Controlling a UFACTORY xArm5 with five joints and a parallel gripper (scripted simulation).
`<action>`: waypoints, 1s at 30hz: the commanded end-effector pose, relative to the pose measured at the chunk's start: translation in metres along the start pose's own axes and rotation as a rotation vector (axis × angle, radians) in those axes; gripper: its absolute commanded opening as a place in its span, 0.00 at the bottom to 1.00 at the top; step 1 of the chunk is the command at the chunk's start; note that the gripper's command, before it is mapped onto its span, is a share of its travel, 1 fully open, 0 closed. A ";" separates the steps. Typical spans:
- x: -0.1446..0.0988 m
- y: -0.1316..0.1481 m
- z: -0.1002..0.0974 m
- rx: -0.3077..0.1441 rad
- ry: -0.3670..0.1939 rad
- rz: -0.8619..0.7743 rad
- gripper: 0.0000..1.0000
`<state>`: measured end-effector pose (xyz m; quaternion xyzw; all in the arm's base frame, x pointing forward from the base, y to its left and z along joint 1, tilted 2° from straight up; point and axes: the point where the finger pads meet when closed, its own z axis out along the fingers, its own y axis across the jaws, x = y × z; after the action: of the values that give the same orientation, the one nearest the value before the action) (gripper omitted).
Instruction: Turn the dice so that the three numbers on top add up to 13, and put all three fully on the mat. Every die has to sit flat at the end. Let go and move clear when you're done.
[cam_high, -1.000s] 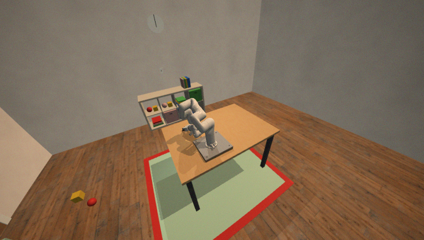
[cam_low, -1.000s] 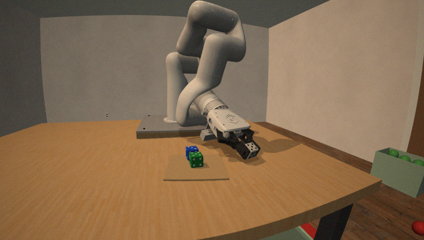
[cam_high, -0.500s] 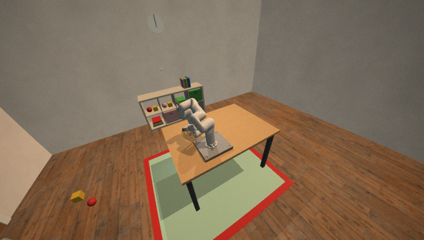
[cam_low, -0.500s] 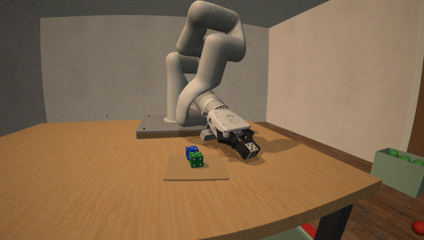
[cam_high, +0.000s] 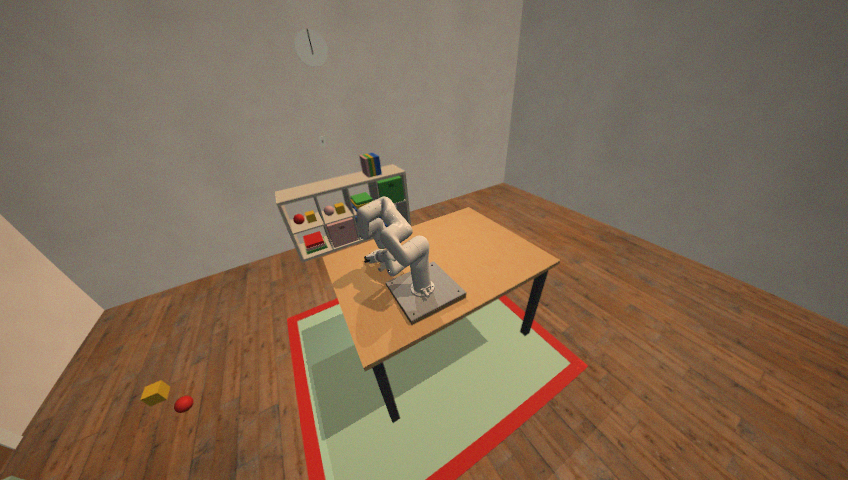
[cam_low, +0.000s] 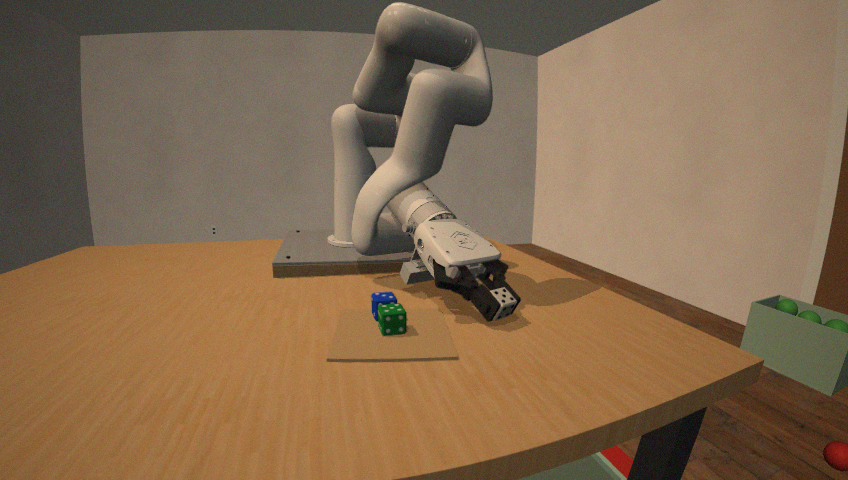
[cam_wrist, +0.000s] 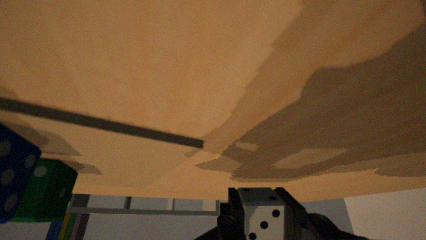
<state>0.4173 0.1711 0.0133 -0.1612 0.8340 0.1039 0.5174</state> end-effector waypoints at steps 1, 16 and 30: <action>0.001 0.000 0.001 0.000 -0.002 0.000 0.27; 0.004 0.000 0.002 0.000 -0.002 0.000 0.27; 0.004 0.000 0.002 0.000 -0.002 0.000 0.27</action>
<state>0.4174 0.1712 0.0082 -0.1613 0.8340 0.1039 0.5173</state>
